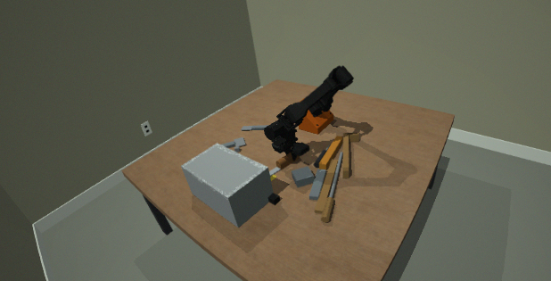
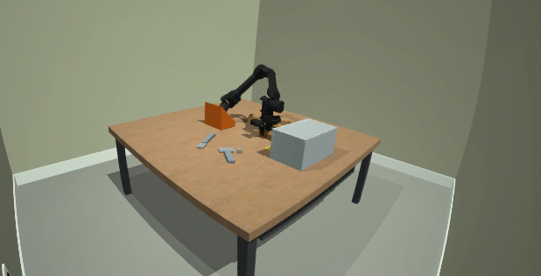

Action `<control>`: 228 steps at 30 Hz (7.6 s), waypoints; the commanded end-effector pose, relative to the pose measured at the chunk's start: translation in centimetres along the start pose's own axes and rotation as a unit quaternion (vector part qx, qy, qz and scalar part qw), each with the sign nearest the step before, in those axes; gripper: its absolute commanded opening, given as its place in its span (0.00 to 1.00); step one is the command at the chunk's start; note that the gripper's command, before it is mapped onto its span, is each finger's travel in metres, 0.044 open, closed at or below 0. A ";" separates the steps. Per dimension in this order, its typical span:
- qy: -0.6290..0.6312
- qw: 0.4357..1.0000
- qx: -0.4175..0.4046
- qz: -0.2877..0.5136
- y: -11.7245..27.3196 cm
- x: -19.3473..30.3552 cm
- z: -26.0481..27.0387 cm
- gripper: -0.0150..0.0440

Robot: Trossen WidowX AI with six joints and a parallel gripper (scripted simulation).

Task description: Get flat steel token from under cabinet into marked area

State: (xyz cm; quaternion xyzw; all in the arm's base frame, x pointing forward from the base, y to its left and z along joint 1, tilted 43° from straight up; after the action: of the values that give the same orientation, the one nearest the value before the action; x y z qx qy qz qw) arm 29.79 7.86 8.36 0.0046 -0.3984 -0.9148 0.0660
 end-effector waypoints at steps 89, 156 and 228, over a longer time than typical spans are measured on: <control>-0.043 0.999 0.000 0.002 0.3 7.2 3.8 0.25; -0.059 0.998 -0.002 0.003 -0.2 7.7 6.7 0.71; -0.064 0.998 -0.001 0.001 0.2 3.0 5.8 0.25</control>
State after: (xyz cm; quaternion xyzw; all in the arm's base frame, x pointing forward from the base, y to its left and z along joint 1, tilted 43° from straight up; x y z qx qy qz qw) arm 26.07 11.58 12.61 -0.0549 -0.4021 -0.9131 0.0395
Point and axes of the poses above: the point midway between the two fingers, 35 mm back from their tips, its own y axis back along the fingers, its own z axis across the jaws, x = y × z, the point moved 9 cm from there along y, back along the fingers, and after that the axes turned 5 degrees about y, right-handed, at the moved point
